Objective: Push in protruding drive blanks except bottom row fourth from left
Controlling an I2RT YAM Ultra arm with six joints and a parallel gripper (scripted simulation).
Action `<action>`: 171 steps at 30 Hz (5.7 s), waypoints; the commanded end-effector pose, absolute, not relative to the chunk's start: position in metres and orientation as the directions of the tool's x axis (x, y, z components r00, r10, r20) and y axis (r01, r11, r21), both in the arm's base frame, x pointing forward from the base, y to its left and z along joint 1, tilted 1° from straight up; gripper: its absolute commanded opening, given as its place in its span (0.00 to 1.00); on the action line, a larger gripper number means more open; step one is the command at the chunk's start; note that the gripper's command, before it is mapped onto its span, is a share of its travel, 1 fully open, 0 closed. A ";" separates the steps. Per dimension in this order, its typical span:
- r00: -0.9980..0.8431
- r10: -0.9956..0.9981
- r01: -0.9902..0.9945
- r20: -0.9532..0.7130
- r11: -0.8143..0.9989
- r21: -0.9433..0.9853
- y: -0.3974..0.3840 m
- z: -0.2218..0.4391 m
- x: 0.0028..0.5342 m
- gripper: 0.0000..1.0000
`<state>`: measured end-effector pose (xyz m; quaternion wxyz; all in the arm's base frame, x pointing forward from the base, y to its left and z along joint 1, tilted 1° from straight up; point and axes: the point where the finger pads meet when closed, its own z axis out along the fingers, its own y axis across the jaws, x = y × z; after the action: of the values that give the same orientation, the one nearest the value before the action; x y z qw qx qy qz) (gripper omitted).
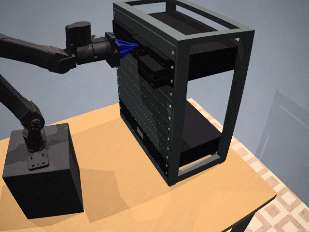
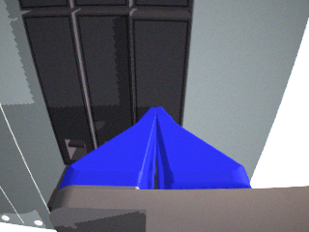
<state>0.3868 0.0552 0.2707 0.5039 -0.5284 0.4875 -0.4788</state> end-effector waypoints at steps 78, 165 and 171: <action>0.054 -0.999 0.033 -0.004 0.006 -0.999 0.052 0.302 0.402 0.00; 0.060 -0.998 0.034 -0.005 0.007 -0.999 0.043 0.298 0.293 0.00; 0.060 -0.998 0.034 -0.004 0.006 -0.999 0.034 0.291 0.293 0.00</action>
<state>0.2974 0.0368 0.2800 0.5041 -0.5177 0.4890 -0.4887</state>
